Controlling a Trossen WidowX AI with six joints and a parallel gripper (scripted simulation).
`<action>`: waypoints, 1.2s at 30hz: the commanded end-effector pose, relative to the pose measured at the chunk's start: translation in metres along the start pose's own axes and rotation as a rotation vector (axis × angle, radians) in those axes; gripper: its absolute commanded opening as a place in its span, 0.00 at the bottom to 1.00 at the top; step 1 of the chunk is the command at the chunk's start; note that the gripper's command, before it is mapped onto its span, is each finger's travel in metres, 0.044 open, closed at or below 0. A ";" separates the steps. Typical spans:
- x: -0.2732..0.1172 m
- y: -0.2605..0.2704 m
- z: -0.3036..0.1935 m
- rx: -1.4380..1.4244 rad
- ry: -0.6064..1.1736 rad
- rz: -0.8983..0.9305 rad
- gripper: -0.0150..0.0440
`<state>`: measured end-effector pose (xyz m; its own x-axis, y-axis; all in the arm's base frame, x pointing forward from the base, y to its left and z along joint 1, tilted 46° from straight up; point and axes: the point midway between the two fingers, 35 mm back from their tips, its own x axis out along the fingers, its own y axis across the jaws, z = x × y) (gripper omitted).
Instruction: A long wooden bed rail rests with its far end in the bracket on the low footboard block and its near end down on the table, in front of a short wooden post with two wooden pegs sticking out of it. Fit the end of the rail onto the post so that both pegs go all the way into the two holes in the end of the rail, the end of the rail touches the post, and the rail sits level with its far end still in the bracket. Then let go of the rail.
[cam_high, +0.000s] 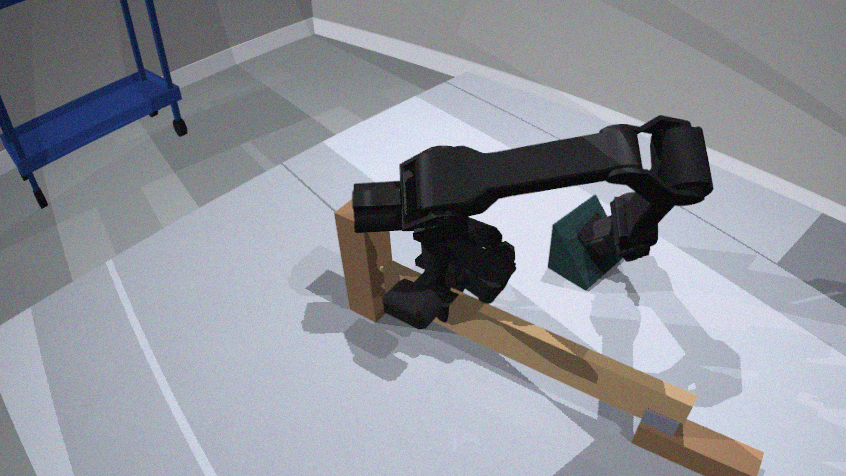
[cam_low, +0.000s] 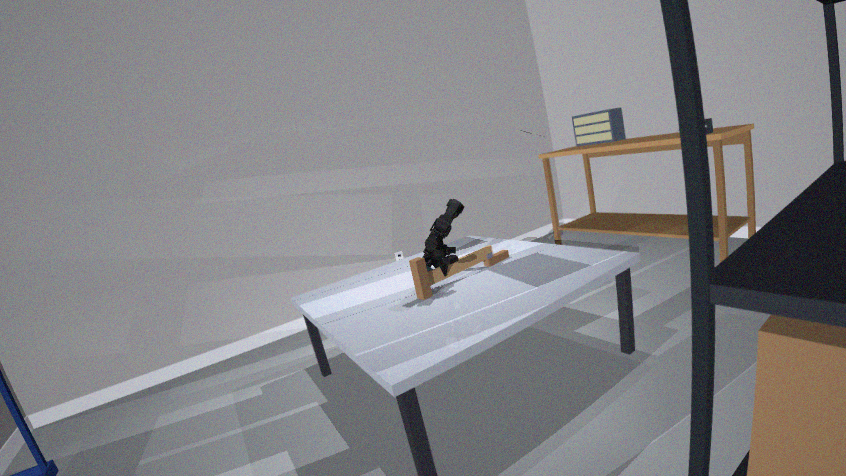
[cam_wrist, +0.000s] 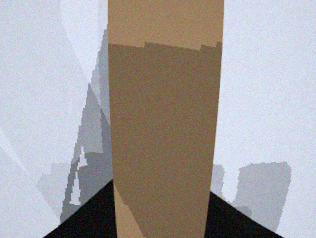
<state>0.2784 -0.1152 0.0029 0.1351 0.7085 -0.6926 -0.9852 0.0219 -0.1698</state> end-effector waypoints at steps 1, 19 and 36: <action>0.000 0.000 -0.004 -0.002 0.013 -0.005 0.25; -0.002 -0.001 -0.004 -0.002 0.013 -0.005 0.25; -0.004 0.000 -0.004 -0.002 0.013 -0.005 0.25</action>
